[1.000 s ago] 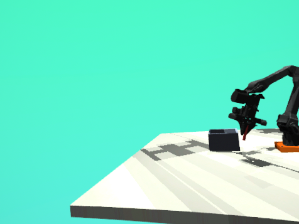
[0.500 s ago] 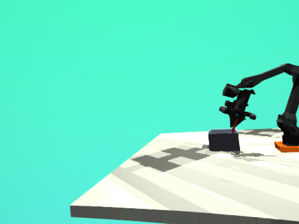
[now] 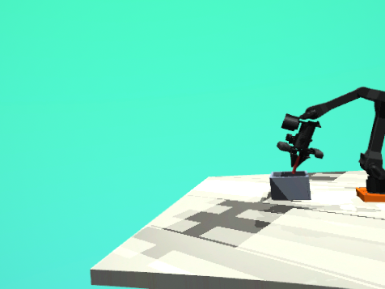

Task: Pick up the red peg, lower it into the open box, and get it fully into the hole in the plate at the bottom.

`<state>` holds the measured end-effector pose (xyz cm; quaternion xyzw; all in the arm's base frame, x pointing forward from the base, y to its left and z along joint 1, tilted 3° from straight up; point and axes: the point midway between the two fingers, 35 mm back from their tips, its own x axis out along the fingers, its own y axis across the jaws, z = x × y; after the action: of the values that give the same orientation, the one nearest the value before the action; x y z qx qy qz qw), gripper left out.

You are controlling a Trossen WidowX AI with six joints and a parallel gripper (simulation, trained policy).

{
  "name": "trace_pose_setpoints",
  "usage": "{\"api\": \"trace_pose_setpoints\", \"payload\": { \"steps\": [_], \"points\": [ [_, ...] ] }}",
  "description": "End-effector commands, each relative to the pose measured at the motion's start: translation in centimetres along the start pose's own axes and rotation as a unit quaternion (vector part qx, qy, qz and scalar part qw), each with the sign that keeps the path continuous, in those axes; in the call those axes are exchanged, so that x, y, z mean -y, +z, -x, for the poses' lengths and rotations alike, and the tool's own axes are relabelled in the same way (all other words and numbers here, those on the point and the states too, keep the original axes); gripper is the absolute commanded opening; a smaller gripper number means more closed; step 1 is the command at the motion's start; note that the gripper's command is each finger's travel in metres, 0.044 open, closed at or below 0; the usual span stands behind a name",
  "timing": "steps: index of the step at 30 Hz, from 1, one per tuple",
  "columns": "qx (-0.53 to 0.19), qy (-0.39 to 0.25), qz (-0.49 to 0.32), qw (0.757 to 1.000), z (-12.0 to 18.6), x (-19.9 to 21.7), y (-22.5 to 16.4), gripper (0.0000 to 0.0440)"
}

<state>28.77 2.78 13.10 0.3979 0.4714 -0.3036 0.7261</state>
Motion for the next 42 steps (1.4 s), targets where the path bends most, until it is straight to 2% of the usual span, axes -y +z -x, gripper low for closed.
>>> {"api": "trace_pose_setpoints", "payload": {
  "steps": [1,11,21,23,27,28,42],
  "points": [
    [0.007,0.0,-0.006,1.0,-0.3,-0.3,1.1,0.0],
    [0.003,-0.018,-0.028,0.999,-2.4,0.1,3.4,0.0009],
    [-0.016,-0.045,-0.033,0.998,-5.1,0.7,4.0,0.0016],
    [-0.019,-0.051,-0.03,0.998,-5.8,0.8,4.1,0.0033],
    [-0.024,-0.063,-0.021,0.998,-6.7,1.0,4.3,0.0128],
    [-0.026,-0.069,-0.016,0.997,-6.9,1.2,4.3,0.014],
    [-0.031,-0.078,-0.005,0.996,-8.0,-0.4,6.9,0.0163]
  ]
}}
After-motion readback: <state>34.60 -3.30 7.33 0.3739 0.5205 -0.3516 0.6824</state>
